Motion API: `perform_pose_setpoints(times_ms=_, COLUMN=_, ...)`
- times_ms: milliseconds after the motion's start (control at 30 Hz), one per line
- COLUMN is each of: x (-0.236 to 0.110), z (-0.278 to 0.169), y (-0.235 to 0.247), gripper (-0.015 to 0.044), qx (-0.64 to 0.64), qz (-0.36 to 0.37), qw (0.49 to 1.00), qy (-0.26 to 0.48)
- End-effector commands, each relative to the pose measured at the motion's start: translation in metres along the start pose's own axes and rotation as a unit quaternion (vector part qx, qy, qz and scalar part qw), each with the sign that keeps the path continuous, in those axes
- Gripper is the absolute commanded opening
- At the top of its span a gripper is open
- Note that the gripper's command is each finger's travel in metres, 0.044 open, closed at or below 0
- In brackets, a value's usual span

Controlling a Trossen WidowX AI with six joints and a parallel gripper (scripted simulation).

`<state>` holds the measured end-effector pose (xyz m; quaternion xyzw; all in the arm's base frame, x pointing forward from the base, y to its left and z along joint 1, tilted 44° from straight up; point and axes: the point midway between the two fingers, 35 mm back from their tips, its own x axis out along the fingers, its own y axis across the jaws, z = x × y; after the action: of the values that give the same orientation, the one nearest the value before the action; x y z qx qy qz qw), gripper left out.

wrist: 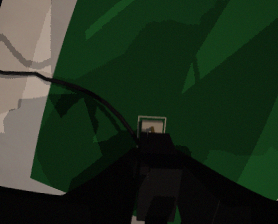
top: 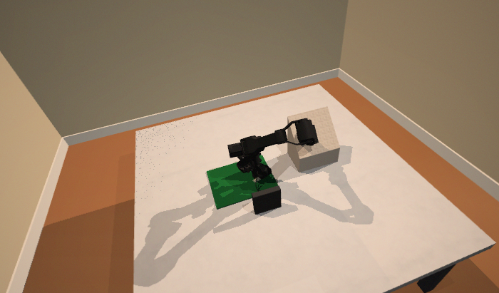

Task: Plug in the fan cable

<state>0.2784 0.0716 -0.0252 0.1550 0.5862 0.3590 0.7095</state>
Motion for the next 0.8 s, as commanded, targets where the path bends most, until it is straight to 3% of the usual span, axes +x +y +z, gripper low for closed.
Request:
perform_pose_setpoints(times_ms=0, x=0.0007, z=-0.0028, y=0.001, gripper=0.0, qx=0.004, qz=0.002, qw=1.0, qy=0.001)
perform_pose_setpoints(times_ms=767, x=0.0048, z=-0.0016, y=0.0006, gripper=0.0, qx=0.003, qz=0.002, qw=1.0, qy=0.001)
